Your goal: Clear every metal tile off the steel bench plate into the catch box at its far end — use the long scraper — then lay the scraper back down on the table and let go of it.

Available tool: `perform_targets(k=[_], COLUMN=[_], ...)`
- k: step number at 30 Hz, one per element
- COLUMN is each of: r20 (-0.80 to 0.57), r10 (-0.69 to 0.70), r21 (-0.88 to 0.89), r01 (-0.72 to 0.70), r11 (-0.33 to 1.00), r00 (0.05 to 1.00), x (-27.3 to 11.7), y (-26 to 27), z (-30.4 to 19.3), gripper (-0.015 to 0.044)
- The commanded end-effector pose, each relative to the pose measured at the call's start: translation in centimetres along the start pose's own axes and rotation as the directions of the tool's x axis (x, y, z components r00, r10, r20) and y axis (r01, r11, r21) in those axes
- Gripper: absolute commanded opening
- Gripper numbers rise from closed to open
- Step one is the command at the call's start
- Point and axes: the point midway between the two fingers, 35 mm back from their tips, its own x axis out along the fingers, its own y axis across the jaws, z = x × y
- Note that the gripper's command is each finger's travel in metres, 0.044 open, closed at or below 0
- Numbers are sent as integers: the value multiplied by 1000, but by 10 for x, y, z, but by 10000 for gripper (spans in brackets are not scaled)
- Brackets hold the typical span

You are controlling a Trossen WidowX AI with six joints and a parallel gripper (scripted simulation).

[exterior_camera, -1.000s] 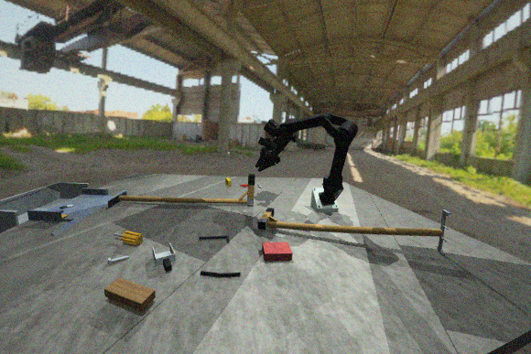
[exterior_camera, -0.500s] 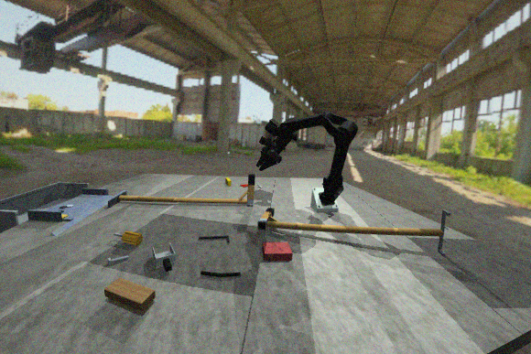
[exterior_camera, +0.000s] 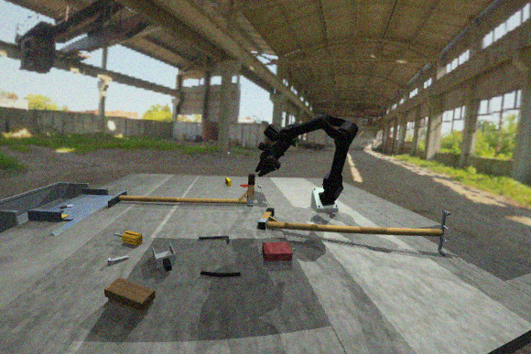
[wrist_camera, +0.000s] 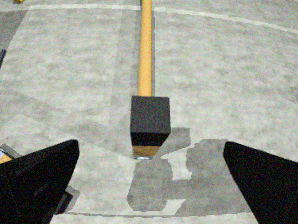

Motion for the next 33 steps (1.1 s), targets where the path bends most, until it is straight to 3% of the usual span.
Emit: perform_targets(k=[1,33], r20=[-7,-6], r10=[2,2], r21=[9,8], r01=[-2,-2], r11=[1000,1000], r00=[1000,1000], x=[7,59], y=[0,0], z=[-2,-2], gripper=[440,440])
